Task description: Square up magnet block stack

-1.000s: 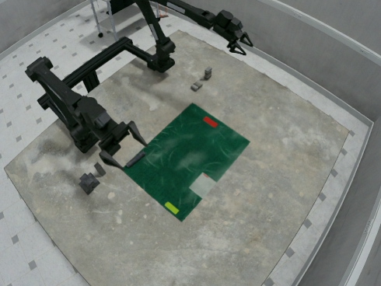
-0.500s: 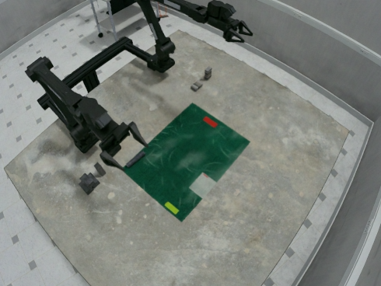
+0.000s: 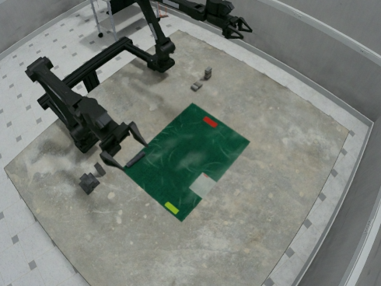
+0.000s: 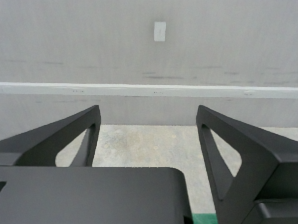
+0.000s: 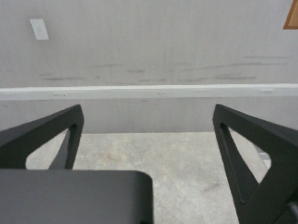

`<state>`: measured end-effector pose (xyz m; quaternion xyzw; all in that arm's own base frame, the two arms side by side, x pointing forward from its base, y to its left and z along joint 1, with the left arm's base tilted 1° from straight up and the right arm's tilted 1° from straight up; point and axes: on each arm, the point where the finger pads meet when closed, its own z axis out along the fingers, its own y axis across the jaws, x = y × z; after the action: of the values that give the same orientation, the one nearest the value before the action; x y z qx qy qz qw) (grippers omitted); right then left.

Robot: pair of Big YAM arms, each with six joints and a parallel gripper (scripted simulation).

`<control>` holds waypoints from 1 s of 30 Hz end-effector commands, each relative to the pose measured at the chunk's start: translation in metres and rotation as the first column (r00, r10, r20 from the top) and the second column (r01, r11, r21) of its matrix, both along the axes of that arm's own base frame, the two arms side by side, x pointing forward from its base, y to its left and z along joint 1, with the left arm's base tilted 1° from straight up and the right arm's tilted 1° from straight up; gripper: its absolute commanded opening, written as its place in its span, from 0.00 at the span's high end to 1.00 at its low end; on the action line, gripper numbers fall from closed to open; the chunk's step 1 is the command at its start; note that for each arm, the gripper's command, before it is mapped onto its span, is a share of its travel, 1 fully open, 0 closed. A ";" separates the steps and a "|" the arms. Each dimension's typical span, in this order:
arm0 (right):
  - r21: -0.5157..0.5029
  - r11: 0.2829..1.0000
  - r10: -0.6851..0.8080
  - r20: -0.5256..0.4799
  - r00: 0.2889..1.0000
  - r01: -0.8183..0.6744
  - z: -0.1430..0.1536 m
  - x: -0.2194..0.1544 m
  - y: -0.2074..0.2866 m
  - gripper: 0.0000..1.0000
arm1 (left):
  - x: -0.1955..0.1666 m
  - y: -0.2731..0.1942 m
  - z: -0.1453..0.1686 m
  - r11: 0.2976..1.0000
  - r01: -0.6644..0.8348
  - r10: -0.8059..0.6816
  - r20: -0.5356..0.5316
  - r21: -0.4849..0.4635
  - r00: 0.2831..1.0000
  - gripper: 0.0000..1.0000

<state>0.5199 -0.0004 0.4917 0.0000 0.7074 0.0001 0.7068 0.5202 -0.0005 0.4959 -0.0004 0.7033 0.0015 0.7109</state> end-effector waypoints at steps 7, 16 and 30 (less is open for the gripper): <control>0.011 1.000 0.013 0.028 1.000 -0.013 0.018 0.007 0.006 0.00 | -0.005 0.002 0.018 1.000 0.003 -0.002 0.021 -0.015 1.000 0.21; 0.010 1.000 0.012 0.021 1.000 -0.013 0.016 0.006 0.006 0.00 | -0.004 0.004 0.007 1.000 -0.001 0.001 0.001 -0.016 1.000 0.21; 0.008 1.000 0.012 0.010 1.000 -0.012 0.012 0.006 0.006 0.00 | -0.005 0.004 0.010 1.000 -0.001 0.002 0.005 -0.017 1.000 0.21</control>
<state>0.5199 -0.0004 0.4917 0.0000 0.7074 0.0001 0.7068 0.5196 -0.0005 0.4921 0.0001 0.7072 0.0000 0.7071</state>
